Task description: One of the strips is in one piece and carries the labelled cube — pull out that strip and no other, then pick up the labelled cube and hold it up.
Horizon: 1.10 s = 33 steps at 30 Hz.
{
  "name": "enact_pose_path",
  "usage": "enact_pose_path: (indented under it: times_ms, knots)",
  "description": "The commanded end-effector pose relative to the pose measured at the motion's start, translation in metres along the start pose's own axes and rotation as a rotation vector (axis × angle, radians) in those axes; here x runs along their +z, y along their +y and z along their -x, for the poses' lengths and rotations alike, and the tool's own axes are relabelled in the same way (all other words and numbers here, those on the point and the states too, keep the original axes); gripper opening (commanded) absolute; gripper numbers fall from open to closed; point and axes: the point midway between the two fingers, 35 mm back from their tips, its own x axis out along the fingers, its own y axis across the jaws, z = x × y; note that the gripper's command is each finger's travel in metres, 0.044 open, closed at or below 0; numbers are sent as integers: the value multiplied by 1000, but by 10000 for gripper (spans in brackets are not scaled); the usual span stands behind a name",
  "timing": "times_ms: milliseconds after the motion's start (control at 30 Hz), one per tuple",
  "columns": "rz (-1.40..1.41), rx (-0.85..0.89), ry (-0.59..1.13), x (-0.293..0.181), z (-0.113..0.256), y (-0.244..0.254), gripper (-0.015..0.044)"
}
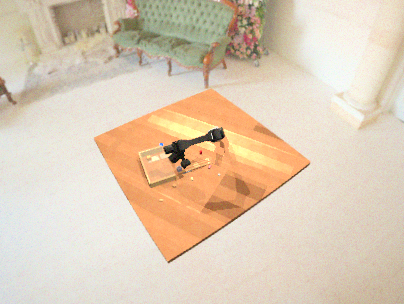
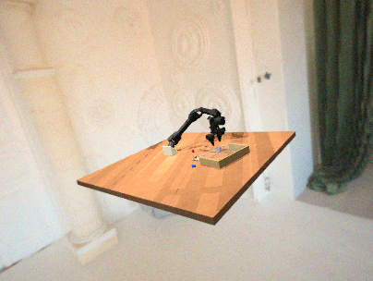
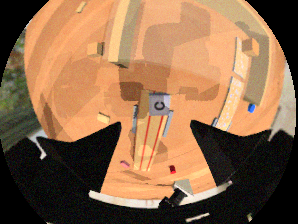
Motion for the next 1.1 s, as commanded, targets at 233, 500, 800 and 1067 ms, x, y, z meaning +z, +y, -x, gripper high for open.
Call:
enact_pose_path:
  times_ms: [233,500,800,1067]
  knots:
    - [1,-6,-4,16,1,-6,309]
    - [1,-6,-4,17,-12,-6,250]
    - [1,-5,-4,17,-27,-6,250]
    - [2,-4,-4,16,-40,-6,250]
